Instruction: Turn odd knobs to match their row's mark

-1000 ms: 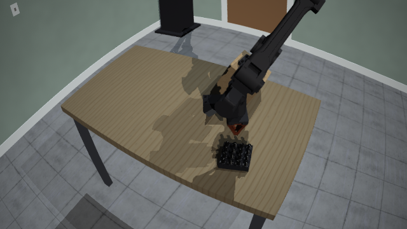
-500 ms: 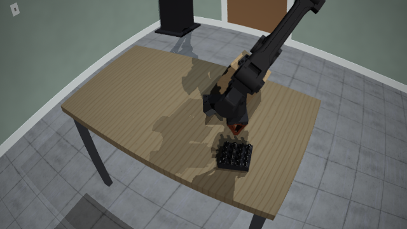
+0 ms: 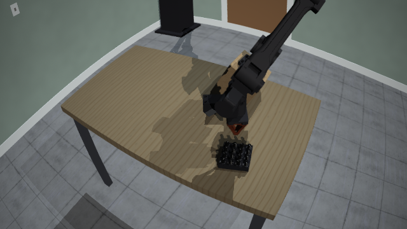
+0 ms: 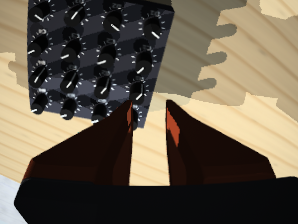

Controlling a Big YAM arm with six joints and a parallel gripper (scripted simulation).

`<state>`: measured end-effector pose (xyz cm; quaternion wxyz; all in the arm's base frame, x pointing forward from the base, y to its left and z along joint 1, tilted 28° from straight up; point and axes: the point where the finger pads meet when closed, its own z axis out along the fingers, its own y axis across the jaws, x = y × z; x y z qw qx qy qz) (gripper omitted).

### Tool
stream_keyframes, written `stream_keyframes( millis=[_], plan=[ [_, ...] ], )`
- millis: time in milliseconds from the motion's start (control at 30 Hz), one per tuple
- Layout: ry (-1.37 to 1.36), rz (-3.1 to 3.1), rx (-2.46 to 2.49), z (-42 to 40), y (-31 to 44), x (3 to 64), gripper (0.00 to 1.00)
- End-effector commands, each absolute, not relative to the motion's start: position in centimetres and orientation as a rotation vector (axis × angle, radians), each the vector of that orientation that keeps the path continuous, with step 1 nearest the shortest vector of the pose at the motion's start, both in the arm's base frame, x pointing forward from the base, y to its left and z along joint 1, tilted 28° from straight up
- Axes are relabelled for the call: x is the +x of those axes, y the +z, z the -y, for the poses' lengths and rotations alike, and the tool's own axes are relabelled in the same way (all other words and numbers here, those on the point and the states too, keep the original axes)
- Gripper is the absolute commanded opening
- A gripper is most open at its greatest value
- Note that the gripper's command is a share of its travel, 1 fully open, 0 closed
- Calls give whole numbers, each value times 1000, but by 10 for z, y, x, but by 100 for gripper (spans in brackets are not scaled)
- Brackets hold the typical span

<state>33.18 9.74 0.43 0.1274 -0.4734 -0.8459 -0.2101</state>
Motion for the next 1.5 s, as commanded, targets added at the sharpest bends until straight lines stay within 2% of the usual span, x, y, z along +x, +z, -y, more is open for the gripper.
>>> stream_keyframes(
  millis=[0,1467],
  plan=[
    [-655,2494,-1402,-94,20,358,18],
    [-612,2466,-1388,-117,-29,336,18]
  ],
)
